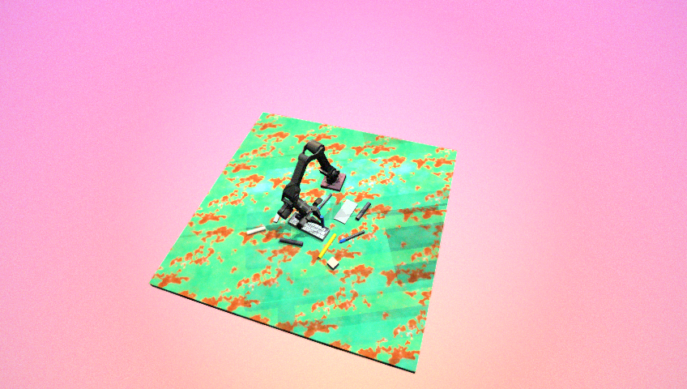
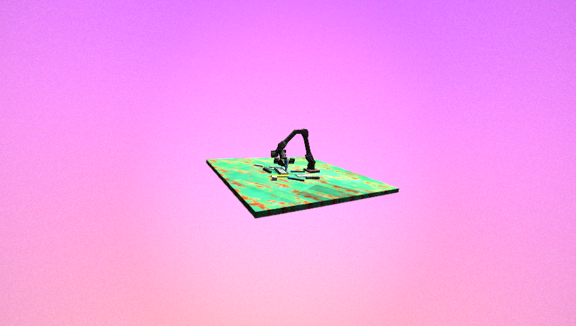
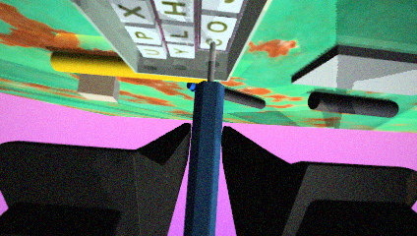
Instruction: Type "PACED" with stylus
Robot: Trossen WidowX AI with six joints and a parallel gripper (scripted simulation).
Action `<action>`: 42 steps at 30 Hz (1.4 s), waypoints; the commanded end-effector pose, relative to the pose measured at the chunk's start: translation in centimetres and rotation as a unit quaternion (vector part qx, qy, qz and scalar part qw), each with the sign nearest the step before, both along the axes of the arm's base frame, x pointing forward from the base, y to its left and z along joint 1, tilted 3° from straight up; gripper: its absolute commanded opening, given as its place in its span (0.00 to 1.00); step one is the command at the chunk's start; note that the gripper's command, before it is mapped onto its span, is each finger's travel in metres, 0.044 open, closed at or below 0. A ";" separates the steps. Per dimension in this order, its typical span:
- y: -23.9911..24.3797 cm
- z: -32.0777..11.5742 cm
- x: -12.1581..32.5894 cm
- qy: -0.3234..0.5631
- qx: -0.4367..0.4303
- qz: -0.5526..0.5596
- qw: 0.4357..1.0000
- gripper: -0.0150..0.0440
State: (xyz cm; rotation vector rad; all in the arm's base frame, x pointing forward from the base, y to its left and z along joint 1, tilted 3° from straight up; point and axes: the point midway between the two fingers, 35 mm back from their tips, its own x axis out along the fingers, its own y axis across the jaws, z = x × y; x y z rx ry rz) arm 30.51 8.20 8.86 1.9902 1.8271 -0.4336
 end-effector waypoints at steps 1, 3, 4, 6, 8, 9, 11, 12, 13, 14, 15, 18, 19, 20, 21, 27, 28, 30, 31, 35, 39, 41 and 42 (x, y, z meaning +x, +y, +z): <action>0.0 0.0 -0.1 0.002 0.002 -0.001 1.000 0.39; 0.0 0.0 -0.1 0.002 0.002 -0.001 1.000 0.39; 0.0 0.0 -0.1 0.002 0.002 -0.001 1.000 0.39; 0.0 0.1 -0.1 0.002 0.002 -0.001 1.000 0.39; 0.0 0.7 -0.1 0.002 0.002 -0.001 1.000 0.39; 0.0 1.1 -0.1 0.002 0.002 -0.001 1.000 0.39; 0.0 2.2 -0.2 0.002 0.002 -0.001 1.000 0.39; 0.0 2.7 -0.2 0.002 0.002 -0.001 1.000 0.39; 0.0 3.2 -0.3 0.002 0.002 -0.001 1.000 0.39; 0.0 3.6 -0.3 0.002 0.002 -0.001 1.000 0.39; 0.0 3.7 -0.3 0.002 0.002 -0.001 1.000 0.39; 0.0 3.7 -0.3 0.002 0.002 -0.001 1.000 0.39; -0.1 3.4 -0.3 0.001 0.000 -0.003 1.000 0.40; -0.3 3.5 -0.3 0.002 0.001 -0.009 1.000 0.39; -0.7 3.5 -0.4 0.002 0.001 -0.018 1.000 0.38; -3.5 4.1 -0.7 0.004 0.004 -0.087 0.996 0.31; -3.9 4.1 -0.7 0.004 0.005 -0.098 0.995 0.30; -4.8 4.3 -0.9 0.005 0.007 -0.121 0.993 0.27; -5.3 4.4 -1.0 0.005 0.007 -0.132 0.991 0.26; -7.0 4.6 -1.5 0.006 0.011 -0.177 0.984 0.25; -8.6 4.8 -2.1 0.006 0.015 -0.221 0.975 0.25; -9.4 4.9 -2.4 0.006 0.017 -0.243 0.970 0.25; -9.7 5.0 -2.5 0.006 0.018 -0.252 0.968 0.25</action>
